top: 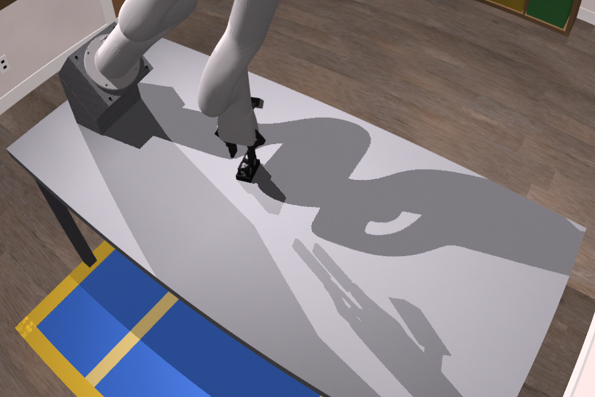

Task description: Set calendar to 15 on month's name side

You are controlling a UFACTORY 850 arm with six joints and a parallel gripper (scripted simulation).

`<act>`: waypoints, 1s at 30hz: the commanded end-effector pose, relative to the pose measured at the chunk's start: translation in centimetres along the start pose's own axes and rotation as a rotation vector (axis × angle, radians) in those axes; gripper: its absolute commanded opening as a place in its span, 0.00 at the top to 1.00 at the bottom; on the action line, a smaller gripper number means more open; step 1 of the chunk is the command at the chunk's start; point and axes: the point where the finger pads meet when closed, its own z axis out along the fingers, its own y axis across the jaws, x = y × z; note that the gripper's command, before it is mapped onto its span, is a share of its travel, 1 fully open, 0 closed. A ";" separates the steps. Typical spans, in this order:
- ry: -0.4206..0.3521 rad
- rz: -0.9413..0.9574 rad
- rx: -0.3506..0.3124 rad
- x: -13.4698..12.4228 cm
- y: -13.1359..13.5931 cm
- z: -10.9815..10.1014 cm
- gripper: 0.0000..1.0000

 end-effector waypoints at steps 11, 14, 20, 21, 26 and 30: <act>-0.001 0.000 -0.001 0.0 0.1 2.2 0.51; -0.001 0.000 -0.001 0.1 0.1 2.4 0.51; -0.001 0.000 -0.001 0.1 0.1 2.8 0.51; -0.001 0.000 -0.001 0.1 0.1 2.9 0.51; -0.001 0.000 -0.001 0.1 0.1 3.0 0.51; -0.001 0.000 -0.001 0.1 0.1 3.1 0.51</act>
